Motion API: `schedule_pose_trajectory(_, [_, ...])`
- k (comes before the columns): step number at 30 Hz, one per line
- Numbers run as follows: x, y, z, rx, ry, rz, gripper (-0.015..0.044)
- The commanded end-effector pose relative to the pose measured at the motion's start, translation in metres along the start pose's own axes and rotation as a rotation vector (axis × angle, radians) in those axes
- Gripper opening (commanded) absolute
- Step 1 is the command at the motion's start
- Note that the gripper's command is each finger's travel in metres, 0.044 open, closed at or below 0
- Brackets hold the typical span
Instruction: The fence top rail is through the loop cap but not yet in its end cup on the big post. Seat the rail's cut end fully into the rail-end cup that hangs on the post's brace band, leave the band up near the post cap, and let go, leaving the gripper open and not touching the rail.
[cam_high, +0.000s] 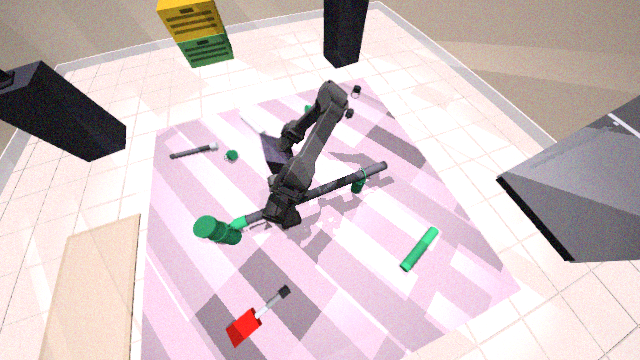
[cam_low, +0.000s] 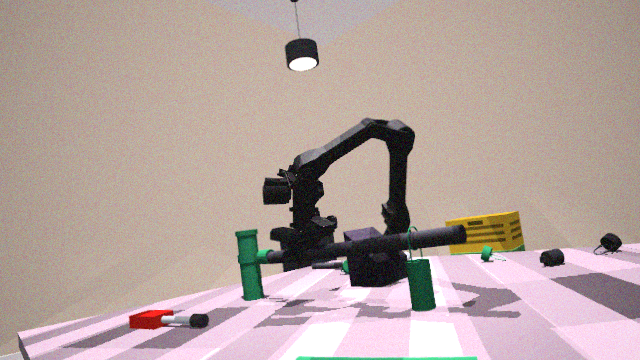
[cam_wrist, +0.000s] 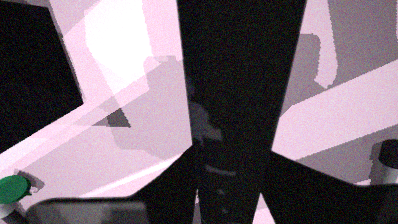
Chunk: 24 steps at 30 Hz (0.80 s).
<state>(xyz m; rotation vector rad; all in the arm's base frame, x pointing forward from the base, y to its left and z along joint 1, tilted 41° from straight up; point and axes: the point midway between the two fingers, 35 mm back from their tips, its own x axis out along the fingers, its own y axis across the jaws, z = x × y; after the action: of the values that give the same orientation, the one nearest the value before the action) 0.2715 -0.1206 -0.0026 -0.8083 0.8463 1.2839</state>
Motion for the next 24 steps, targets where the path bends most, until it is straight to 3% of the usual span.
schedule_pose_trajectory(1, [-0.0040,-0.0002,-0.0074,0.002,0.019,-0.009,0.0000])
schedule_pose_trajectory(24, [-0.0003,-0.0002,-0.0016,-0.001,-0.002,0.001,0.0000])
